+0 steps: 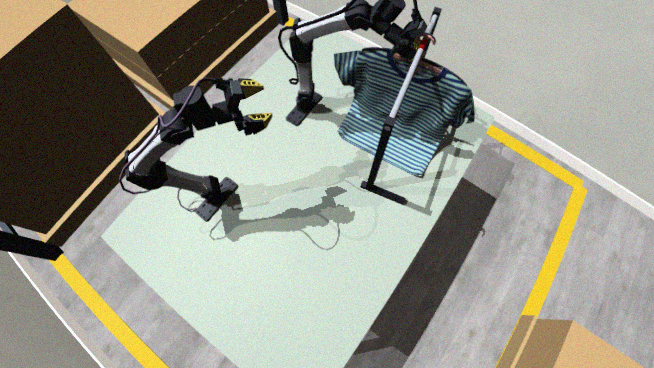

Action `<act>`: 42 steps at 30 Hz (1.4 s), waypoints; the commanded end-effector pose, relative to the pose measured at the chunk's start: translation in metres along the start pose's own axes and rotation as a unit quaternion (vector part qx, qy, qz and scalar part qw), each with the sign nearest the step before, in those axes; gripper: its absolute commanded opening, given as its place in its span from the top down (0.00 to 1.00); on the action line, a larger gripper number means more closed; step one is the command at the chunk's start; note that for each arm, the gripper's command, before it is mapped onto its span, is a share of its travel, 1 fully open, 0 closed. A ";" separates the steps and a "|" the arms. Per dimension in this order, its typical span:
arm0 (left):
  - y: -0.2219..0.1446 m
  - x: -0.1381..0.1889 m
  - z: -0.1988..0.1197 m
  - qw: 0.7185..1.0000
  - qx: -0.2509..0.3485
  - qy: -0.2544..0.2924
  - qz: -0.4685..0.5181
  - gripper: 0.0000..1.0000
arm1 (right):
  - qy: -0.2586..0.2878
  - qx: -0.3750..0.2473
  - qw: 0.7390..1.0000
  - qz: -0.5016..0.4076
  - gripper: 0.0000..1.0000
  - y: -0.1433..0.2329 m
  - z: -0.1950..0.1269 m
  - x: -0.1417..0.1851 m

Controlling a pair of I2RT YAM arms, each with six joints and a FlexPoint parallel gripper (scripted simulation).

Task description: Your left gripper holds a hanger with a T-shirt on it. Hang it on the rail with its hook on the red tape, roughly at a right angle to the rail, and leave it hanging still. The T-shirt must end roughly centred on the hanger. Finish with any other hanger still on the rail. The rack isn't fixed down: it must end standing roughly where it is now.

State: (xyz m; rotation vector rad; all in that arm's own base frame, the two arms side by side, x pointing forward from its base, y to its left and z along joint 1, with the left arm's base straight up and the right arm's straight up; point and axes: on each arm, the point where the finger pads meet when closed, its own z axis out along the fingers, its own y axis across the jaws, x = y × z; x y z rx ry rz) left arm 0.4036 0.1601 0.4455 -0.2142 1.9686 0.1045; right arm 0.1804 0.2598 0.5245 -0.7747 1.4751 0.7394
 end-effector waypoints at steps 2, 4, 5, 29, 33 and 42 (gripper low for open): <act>0.002 -0.019 -0.005 0.999 0.001 -0.036 0.013 1.00 | -0.008 0.002 1.000 0.001 0.00 0.000 -0.002 -0.006; -0.001 -0.026 -0.012 0.998 0.000 -0.057 0.023 1.00 | -0.008 0.002 1.000 0.001 0.00 0.000 -0.002 -0.006; -0.002 -0.027 -0.011 0.997 0.002 -0.066 0.029 1.00 | -0.008 0.002 1.000 0.001 0.00 0.000 -0.002 -0.006; -0.003 0.011 -0.009 0.999 0.005 -0.032 0.024 0.67 | -0.008 0.002 1.000 0.001 0.00 0.000 -0.002 -0.006; -0.005 -0.001 -0.036 0.998 0.003 -0.049 0.030 0.35 | -0.008 0.002 1.000 0.001 0.00 0.000 -0.002 -0.006; -0.008 -0.004 -0.127 0.997 0.000 -0.061 0.037 0.35 | -0.008 0.002 1.000 0.001 0.00 0.000 -0.002 -0.006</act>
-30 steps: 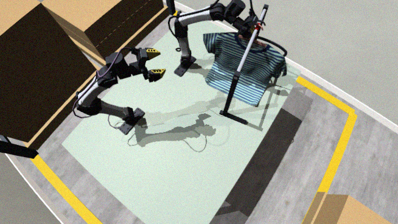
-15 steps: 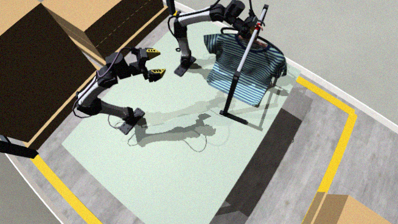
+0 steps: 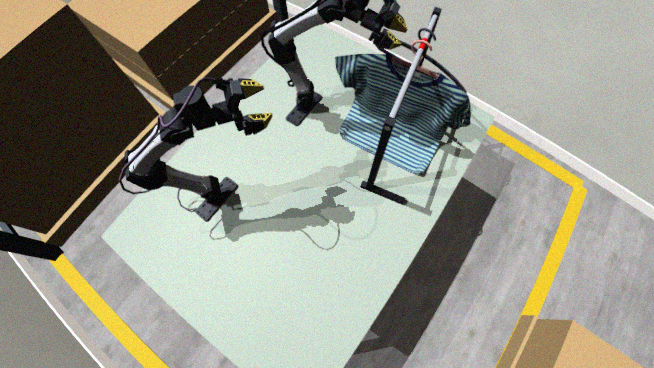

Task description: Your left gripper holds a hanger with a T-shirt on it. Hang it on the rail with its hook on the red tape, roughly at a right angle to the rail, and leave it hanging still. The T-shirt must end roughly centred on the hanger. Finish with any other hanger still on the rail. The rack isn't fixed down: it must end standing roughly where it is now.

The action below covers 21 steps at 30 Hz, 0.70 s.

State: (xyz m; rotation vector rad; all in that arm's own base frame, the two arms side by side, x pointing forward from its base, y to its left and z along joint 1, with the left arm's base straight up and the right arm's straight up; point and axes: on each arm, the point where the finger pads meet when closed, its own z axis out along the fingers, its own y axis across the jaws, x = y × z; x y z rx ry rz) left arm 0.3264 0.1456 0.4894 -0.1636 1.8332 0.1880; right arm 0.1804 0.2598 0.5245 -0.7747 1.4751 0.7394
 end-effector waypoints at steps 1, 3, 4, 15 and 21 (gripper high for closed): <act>-0.007 -0.002 -0.053 1.000 0.017 0.010 0.006 0.35 | -0.008 0.002 1.000 0.001 0.00 0.000 -0.002 -0.006; -0.006 0.001 -0.076 1.000 0.019 0.019 0.003 0.35 | -0.008 0.002 1.000 0.001 0.00 0.000 -0.002 -0.006; -0.006 0.001 -0.076 1.000 0.019 0.019 0.003 0.35 | -0.008 0.002 1.000 0.001 0.00 0.000 -0.002 -0.006; 0.003 0.007 -0.109 0.999 0.020 0.041 -0.012 0.35 | -0.008 0.002 1.000 0.001 0.00 0.000 -0.002 -0.006; 0.003 0.007 -0.109 0.999 0.020 0.041 -0.012 0.35 | -0.008 0.002 1.000 0.001 0.00 0.000 -0.002 -0.006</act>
